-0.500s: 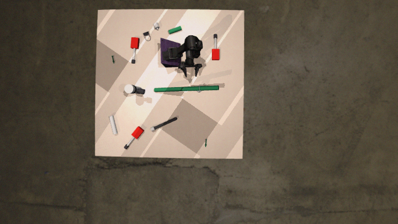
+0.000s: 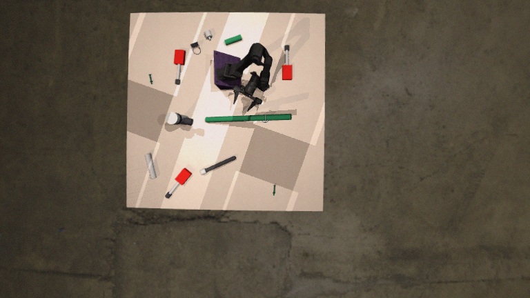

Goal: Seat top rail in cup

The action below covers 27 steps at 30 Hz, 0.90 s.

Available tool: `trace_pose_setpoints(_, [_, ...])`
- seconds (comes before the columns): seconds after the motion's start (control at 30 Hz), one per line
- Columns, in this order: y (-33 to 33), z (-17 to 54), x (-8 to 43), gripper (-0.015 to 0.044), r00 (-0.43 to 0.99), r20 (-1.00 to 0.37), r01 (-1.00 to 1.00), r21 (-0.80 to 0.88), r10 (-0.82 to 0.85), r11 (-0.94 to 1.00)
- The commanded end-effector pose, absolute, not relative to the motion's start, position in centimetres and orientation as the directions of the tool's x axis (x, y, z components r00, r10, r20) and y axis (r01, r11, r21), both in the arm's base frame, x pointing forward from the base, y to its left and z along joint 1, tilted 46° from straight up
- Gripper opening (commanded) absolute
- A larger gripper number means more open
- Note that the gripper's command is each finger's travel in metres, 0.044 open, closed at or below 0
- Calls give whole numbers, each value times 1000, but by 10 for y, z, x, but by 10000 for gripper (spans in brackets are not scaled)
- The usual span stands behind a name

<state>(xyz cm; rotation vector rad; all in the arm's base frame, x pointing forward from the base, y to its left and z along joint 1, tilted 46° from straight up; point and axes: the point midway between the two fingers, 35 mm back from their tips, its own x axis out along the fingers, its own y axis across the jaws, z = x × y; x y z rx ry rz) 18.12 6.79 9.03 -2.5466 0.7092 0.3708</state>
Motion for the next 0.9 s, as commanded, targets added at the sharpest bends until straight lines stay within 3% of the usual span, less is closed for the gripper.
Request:
trace_pose_setpoints(0.0, [46,76,183,440,696,-491,-707,-339,-524,-621])
trace_pose_setpoints(0.2, [9,60,178,440,448,-654,-893,-295,-610,-339])
trace_pose_setpoints(0.5, [-31,63,183,440,220,-760,-910,-385,-612,152])
trace_pose_setpoints(0.7, [-41,45,178,440,-3,-915,-811,-233,-403,537])
trace_pose_setpoints(0.87, [-44,37,181,440,-101,-986,-631,-40,-133,775])
